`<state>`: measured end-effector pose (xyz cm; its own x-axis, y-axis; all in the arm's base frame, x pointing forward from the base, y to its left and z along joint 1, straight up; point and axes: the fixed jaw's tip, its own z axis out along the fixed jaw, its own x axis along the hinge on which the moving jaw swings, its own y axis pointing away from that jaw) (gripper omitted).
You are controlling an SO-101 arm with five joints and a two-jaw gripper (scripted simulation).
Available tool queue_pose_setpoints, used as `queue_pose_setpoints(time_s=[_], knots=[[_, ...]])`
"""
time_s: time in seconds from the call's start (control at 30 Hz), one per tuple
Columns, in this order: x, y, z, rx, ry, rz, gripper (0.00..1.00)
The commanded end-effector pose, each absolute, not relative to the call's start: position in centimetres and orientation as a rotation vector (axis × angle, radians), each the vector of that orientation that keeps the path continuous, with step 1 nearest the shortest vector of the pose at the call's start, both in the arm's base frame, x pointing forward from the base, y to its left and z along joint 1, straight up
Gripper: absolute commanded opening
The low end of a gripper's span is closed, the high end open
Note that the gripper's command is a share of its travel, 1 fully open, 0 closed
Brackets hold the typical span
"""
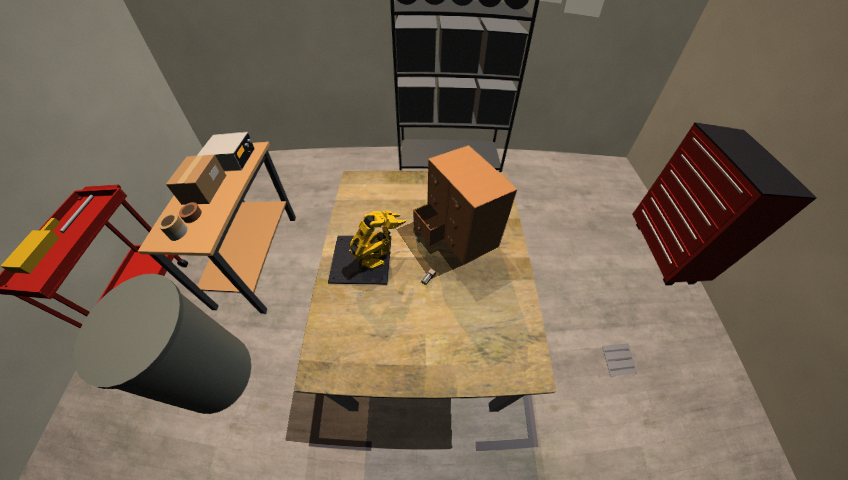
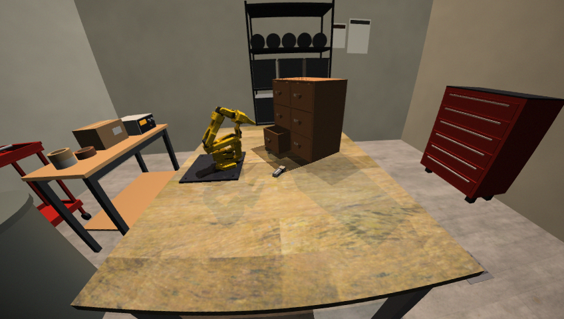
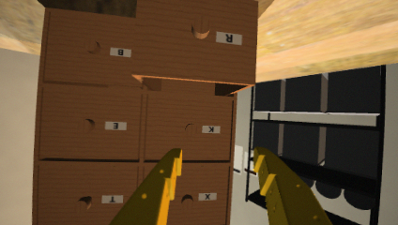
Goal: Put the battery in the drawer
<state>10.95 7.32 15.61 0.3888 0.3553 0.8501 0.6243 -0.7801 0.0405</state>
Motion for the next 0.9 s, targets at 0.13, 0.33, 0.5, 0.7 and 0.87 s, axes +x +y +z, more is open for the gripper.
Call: queue_pose_setpoints(time_s=[0.13, 0.33, 0.5, 0.7, 0.87], knots=[[11.0, 7.3, 15.4, -2.367, -0.861, -1.347, 0.21], [12.9, 8.5, 12.3, -2.413, -0.854, -1.295, 0.21], [14.0, 9.1, 9.2, -2.450, -0.848, -1.252, 0.21], [13.7, 9.0, 8.6, -2.475, -0.843, -1.222, 0.21], [11.2, 7.5, 15.0, -2.378, -0.863, -1.323, 0.21]])
